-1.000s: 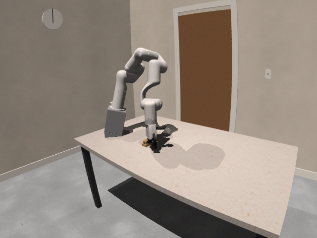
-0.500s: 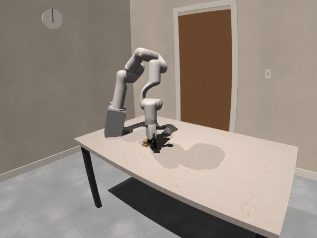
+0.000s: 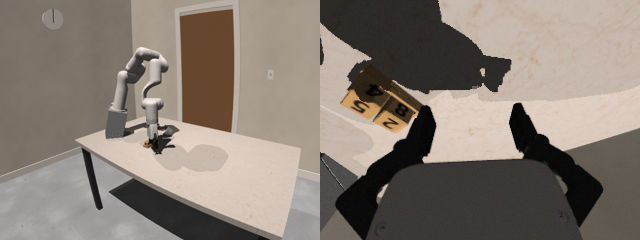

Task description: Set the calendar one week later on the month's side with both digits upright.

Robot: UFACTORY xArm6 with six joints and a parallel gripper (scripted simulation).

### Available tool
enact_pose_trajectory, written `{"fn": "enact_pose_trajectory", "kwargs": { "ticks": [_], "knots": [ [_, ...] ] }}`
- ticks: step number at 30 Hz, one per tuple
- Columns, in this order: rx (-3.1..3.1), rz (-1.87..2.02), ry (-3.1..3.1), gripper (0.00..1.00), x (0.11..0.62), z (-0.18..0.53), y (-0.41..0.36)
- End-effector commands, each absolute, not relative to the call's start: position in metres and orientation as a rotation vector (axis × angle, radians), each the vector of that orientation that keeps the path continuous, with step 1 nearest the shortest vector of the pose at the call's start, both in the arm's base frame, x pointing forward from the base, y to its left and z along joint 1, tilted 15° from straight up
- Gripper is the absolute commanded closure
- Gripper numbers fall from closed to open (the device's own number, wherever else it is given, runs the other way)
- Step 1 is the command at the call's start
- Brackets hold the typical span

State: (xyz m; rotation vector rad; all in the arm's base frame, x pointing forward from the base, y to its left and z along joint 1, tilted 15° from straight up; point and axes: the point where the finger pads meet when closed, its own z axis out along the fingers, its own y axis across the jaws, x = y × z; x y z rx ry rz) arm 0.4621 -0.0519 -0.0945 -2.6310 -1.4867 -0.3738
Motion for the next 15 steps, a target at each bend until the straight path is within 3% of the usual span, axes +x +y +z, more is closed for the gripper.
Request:
{"fn": "enact_pose_trajectory", "kwargs": {
  "ticks": [1,15],
  "knots": [
    [-2.633,-0.377,-1.487,0.0,0.462,-0.0849,-0.0541],
    [-2.736,-0.36,-1.24,0.0,0.4585,-0.0833,-0.0554]
  ]
}}
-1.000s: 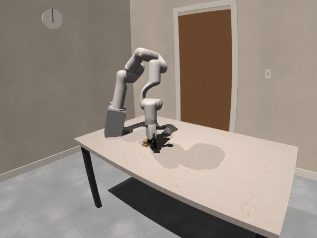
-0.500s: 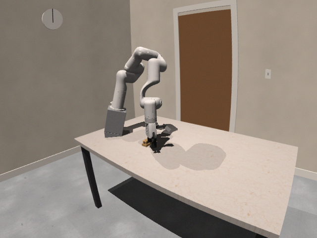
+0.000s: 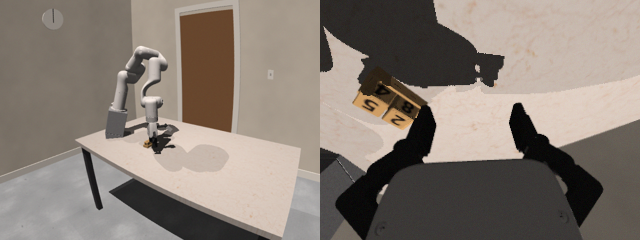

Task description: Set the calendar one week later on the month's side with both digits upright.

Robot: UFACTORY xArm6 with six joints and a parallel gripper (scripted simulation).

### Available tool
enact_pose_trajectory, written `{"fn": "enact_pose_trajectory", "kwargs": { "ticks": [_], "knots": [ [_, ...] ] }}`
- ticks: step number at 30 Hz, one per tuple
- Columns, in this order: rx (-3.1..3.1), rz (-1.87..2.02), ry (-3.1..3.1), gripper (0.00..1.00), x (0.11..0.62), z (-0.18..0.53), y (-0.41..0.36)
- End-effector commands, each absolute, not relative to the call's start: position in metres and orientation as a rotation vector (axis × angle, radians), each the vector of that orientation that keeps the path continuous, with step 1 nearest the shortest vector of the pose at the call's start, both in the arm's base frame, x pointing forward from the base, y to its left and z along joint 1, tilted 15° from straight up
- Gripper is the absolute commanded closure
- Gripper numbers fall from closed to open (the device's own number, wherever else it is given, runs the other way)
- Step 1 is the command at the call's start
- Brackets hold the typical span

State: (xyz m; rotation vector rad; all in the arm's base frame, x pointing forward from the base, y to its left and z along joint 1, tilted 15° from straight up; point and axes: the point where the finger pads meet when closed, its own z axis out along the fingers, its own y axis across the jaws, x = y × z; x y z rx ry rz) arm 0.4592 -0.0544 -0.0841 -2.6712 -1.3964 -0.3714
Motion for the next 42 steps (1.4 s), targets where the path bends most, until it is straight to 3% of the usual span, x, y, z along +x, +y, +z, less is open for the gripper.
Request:
{"fn": "enact_pose_trajectory", "kwargs": {
  "ticks": [1,42],
  "knots": [
    [-2.759,-0.356,-1.177,0.0,0.458,-0.083,-0.056],
    [-2.924,-0.286,-0.357,0.0,0.395,-0.098,-0.071]
  ]
}}
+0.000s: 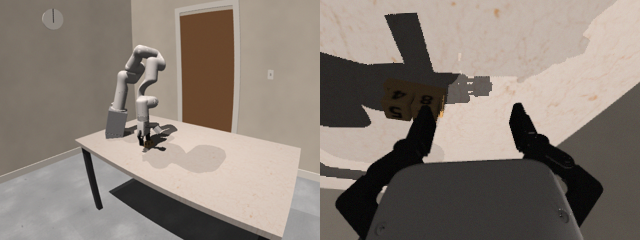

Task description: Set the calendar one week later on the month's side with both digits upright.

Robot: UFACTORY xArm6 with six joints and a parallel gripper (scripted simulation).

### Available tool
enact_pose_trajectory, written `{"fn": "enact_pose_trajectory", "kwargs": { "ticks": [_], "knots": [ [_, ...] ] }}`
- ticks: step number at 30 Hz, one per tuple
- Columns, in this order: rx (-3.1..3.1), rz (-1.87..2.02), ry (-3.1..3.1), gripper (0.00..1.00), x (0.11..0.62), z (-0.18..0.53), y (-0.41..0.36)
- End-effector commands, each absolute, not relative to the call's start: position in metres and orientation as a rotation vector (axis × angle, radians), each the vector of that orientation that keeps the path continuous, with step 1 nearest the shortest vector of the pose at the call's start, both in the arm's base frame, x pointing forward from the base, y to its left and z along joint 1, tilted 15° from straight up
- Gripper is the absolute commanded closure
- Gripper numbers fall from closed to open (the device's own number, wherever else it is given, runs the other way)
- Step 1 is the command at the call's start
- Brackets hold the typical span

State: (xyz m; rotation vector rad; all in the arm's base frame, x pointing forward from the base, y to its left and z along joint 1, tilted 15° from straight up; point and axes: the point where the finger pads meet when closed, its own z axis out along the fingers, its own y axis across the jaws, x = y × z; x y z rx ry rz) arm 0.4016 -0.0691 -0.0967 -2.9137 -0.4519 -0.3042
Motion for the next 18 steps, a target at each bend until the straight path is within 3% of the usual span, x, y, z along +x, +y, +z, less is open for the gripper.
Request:
{"fn": "enact_pose_trajectory", "kwargs": {
  "ticks": [1,18],
  "knots": [
    [-2.924,-0.286,-0.357,0.0,0.395,-0.098,-0.071],
    [-2.928,-0.251,-0.017,0.0,0.376,-0.102,-0.076]
  ]
}}
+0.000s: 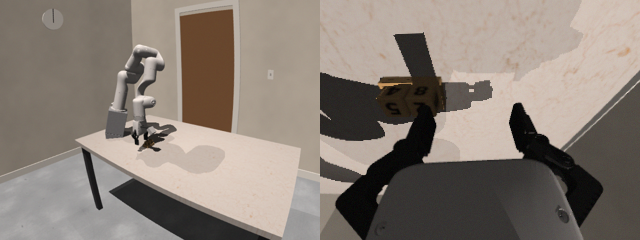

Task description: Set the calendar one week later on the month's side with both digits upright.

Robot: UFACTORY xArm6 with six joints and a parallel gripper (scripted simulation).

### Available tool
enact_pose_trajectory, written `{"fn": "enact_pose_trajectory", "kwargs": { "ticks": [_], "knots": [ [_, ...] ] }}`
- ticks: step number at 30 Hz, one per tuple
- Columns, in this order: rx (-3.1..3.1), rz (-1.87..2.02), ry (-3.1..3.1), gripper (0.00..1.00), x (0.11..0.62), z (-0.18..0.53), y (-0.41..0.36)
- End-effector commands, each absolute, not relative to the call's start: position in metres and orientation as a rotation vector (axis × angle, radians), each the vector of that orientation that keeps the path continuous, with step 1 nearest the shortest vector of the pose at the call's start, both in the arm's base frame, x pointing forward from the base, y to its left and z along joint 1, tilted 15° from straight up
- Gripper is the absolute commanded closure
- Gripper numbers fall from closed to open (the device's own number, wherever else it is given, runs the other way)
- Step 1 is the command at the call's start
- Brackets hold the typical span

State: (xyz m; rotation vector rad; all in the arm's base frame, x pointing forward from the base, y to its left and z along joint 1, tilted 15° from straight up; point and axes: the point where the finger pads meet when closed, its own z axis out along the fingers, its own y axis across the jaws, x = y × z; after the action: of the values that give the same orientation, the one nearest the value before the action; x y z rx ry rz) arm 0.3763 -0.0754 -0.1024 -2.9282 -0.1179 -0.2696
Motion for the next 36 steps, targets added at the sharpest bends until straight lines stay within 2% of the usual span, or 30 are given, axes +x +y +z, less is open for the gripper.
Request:
{"fn": "enact_pose_trajectory", "kwargs": {
  "ticks": [1,6,36],
  "knots": [
    [-2.925,-0.246,0.027,0.0,0.373,-0.103,-0.077],
    [-2.925,-0.246,0.027,0.0,0.354,-0.107,-0.082],
    [-2.837,-0.179,0.605,0.0,0.323,-0.114,-0.089]
  ]
}}
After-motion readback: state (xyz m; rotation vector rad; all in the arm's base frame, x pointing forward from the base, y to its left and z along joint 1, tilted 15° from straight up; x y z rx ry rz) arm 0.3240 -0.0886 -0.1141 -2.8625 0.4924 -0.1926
